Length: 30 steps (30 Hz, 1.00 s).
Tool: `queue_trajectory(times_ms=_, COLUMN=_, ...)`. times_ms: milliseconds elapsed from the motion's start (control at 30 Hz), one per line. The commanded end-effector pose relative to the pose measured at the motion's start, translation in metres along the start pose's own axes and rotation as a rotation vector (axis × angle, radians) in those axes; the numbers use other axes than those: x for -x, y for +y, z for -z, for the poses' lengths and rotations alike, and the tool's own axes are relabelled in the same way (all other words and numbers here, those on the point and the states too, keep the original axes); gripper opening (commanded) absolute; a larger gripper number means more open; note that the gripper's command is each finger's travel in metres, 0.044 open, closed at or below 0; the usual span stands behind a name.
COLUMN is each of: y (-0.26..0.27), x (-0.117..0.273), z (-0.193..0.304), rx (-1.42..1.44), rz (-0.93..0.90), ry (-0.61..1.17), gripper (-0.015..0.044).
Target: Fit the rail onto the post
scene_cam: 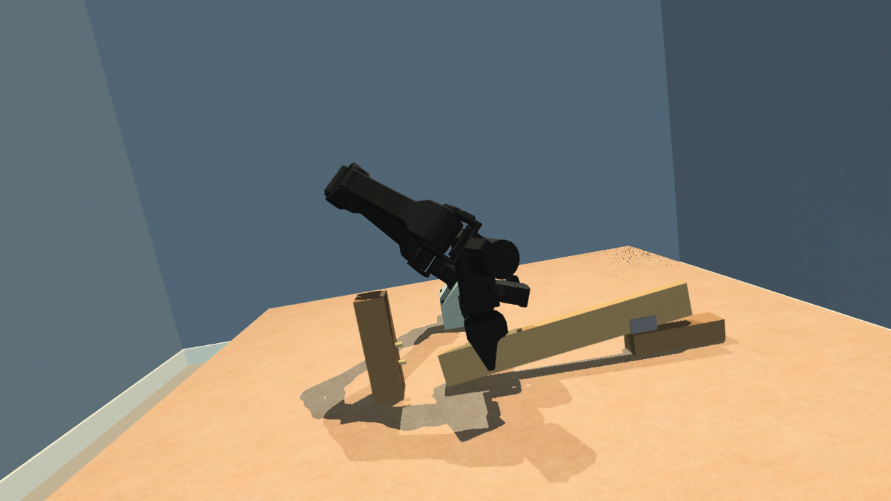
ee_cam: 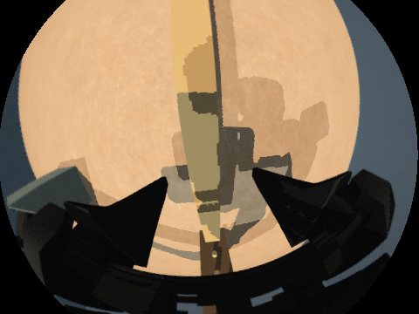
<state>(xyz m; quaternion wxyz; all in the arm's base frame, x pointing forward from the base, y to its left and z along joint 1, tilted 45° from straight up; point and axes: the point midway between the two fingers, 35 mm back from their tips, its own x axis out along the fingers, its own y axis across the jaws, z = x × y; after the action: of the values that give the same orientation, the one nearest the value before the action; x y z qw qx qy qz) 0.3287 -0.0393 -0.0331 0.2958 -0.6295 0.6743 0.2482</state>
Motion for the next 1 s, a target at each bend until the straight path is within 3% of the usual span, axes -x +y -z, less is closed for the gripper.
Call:
queue_trajectory(times_ms=0, y=0.0042, x=-0.0092, z=0.0003, rx=0.011, rz=-0.011, ry=0.008, gripper=0.0440)
queue_trajectory(times_ms=233, y=0.0052, x=-0.0176, z=0.0011, rx=0.011, rz=-0.012, ry=0.010, gripper=0.0440)
queue_trajectory(times_ms=700, y=0.0052, x=-0.0176, z=0.0011, rx=0.011, rz=-0.012, ry=0.010, gripper=0.0072)
queue_trajectory(times_ms=967, y=0.0052, x=-0.0176, z=0.0011, rx=0.011, rz=-0.012, ry=0.010, gripper=0.0000)
